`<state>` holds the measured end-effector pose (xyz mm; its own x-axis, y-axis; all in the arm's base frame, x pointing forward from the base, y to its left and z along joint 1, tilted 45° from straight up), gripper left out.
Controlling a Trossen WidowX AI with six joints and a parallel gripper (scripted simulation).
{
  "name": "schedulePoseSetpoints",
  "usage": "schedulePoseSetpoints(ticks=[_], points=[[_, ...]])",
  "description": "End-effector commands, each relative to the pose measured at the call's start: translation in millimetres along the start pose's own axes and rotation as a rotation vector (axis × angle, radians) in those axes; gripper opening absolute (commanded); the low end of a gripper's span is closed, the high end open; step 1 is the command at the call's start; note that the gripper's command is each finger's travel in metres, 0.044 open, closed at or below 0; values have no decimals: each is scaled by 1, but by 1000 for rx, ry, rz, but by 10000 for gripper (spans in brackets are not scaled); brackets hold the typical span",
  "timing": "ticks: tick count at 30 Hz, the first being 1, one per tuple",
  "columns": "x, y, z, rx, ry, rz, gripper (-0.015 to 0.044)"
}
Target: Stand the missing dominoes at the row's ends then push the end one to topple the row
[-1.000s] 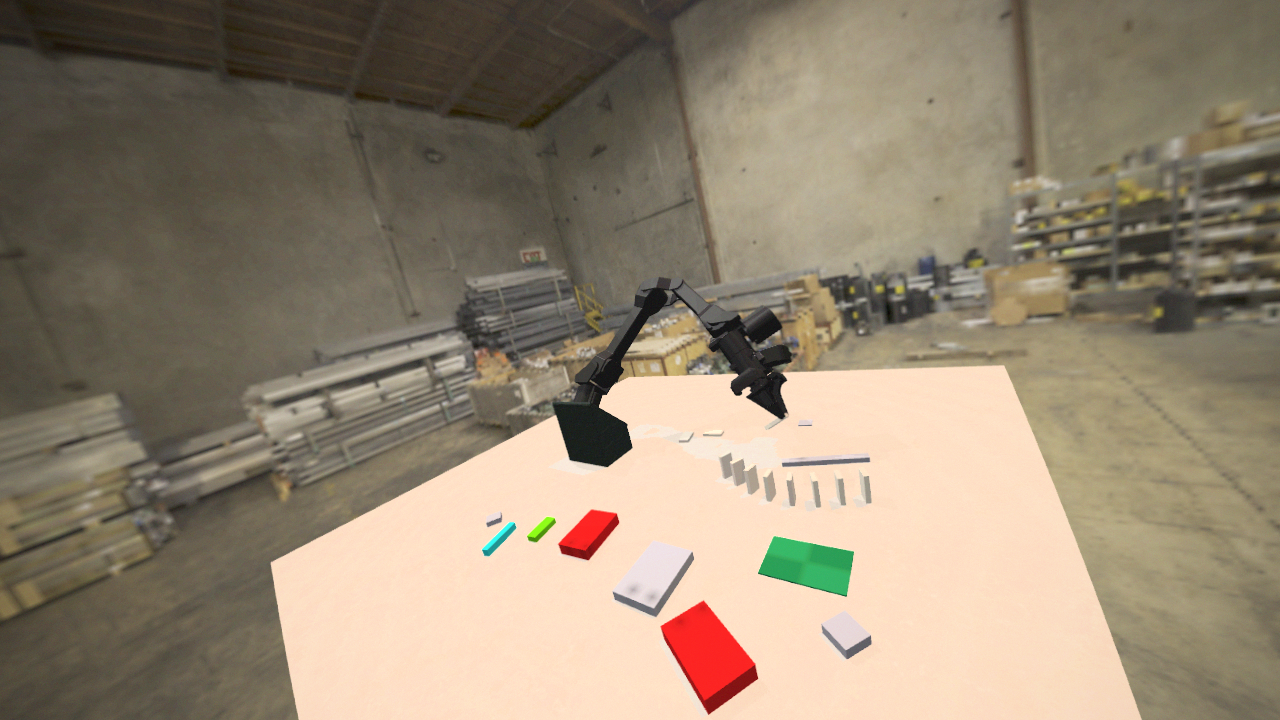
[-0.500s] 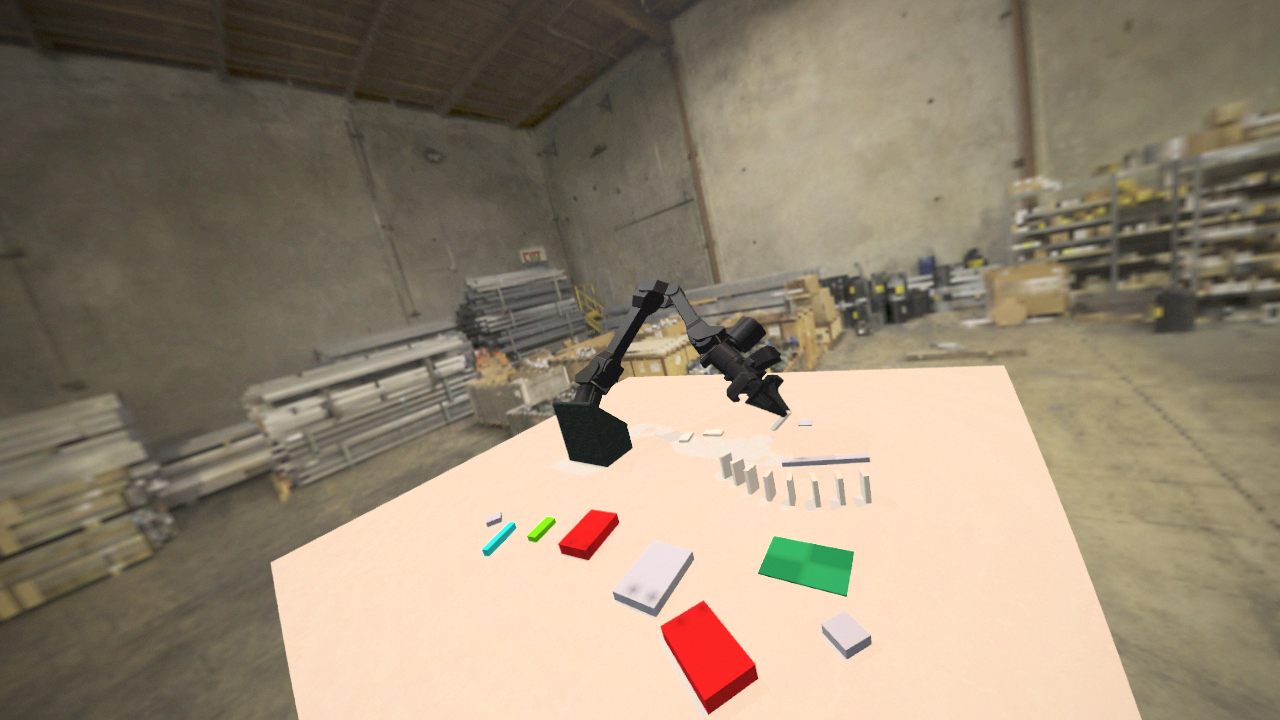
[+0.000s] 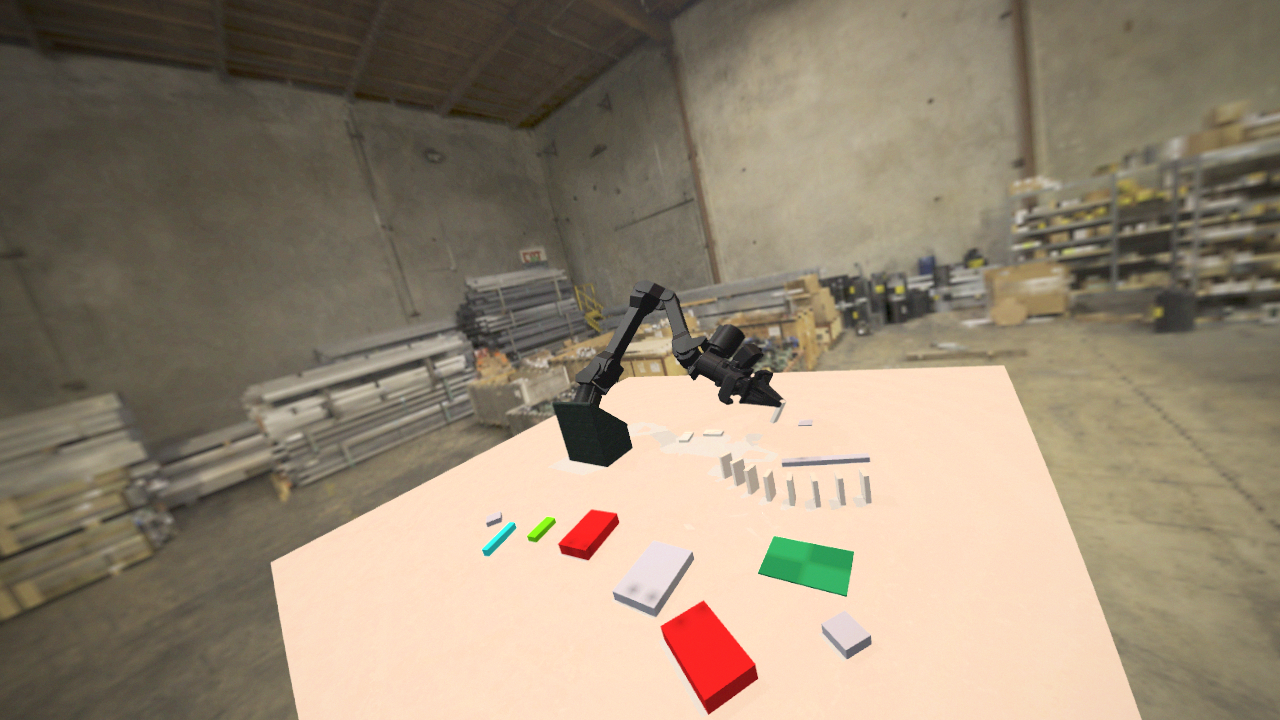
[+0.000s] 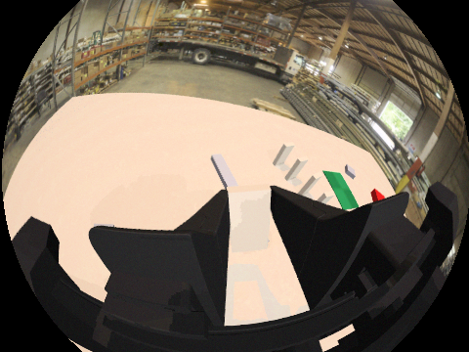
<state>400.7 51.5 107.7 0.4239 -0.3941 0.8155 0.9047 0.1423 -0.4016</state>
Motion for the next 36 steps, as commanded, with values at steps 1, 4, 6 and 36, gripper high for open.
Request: schedulePoseSetpoints(ticks=[1, 4, 6, 36], points=[[-4, -10, 1, 4, 36, -62, 107], [-5, -18, 3, 12, 62, -111, 107], [-6, -23, 4, 18, 80, -144, 107], [-10, -78, 8, 97, 258, -403, 107]])
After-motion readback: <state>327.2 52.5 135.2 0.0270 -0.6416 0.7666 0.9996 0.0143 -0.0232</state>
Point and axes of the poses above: the point midway between the two fingers, 35 mm back from their tips, its own y axis out along the fingers, its own z axis across the jaws, x = y × z, the point moved 5 cm from there along -y, back along the fingers, and after that the axes turned 5 degrees about -y, right-handed, at the moved point
